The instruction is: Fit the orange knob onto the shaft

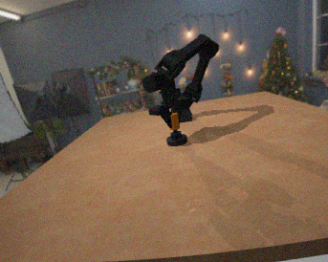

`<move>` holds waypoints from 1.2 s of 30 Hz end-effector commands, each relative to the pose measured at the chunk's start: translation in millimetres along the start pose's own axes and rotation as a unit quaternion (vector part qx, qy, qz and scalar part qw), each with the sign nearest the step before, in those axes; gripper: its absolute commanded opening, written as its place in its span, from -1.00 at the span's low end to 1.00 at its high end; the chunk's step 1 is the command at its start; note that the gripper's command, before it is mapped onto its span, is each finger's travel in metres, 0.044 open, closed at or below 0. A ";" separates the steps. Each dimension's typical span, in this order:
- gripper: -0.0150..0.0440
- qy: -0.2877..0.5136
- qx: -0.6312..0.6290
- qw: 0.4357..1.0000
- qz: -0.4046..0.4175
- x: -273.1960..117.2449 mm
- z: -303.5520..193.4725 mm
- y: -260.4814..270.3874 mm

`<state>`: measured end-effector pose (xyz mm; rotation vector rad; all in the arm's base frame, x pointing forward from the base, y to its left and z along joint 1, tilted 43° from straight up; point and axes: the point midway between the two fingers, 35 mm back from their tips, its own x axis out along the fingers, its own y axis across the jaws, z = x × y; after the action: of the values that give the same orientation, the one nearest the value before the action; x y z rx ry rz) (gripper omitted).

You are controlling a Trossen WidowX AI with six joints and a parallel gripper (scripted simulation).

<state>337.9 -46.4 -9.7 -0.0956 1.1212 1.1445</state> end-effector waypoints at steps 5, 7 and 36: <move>-0.49 0.000 -0.001 1.000 -0.001 0.3 -0.6 1.0; -0.49 0.000 -0.001 1.000 -0.001 0.9 0.0 1.0; -0.49 0.000 -0.106 0.994 -0.001 -0.4 -0.9 0.0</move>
<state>338.3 -47.2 -10.4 -0.2528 1.0016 1.2571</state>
